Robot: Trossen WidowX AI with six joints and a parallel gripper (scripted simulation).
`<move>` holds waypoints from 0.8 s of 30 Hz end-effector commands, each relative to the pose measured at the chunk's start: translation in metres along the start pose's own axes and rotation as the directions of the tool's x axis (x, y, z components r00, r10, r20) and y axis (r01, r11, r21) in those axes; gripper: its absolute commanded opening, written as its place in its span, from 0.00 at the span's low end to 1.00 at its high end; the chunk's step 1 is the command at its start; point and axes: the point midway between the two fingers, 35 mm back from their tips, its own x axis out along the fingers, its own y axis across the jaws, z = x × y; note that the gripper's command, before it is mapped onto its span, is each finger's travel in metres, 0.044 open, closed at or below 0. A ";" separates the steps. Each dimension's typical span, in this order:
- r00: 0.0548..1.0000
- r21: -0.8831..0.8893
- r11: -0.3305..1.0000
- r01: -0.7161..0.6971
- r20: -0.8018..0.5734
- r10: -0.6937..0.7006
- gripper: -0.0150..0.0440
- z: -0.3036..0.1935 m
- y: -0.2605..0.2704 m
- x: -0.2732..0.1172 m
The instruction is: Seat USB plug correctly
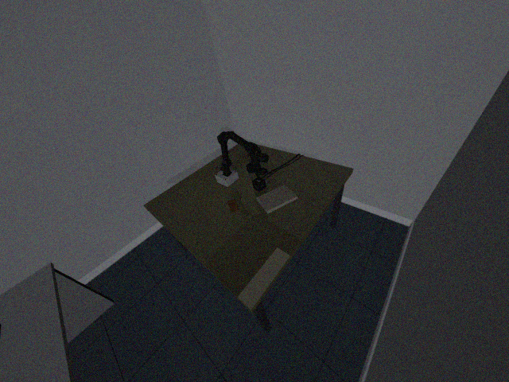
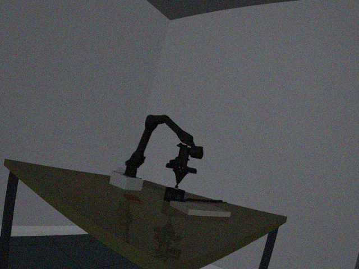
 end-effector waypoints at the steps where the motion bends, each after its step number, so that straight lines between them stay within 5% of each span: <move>1: 1.000 0.000 1.000 0.000 0.000 0.000 0.25 0.000 0.000 0.000; 24: 1.000 0.000 1.000 0.000 0.000 0.000 0.25 0.000 0.000 -0.012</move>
